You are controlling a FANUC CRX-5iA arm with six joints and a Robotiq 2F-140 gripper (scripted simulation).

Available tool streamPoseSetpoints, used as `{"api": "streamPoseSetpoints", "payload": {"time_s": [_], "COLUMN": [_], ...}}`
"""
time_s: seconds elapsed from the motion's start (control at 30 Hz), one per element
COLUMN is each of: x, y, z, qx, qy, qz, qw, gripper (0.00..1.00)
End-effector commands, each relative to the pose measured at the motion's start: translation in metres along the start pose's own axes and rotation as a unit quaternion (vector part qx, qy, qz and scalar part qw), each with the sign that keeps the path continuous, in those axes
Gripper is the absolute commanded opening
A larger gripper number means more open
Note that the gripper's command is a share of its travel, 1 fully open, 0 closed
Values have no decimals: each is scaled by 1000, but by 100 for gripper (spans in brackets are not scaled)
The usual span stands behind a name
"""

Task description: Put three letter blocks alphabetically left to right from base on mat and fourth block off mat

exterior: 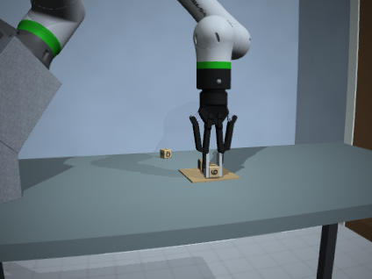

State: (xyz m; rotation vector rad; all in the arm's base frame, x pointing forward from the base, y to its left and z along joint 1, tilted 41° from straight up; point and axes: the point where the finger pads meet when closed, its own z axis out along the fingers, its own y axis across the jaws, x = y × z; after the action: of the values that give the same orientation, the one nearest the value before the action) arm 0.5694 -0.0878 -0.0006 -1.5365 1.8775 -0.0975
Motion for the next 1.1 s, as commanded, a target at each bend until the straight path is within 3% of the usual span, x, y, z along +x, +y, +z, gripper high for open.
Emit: {"api": "streamPoseSetpoints", "payload": {"time_s": [0.0, 1.07], "x": [0, 0], "y": [0, 0], "z": [0, 4], "qx": [0, 0], "qy": [0, 0], "qz": [0, 0], "qw": [1000, 1000], "gripper": [16, 16]}}
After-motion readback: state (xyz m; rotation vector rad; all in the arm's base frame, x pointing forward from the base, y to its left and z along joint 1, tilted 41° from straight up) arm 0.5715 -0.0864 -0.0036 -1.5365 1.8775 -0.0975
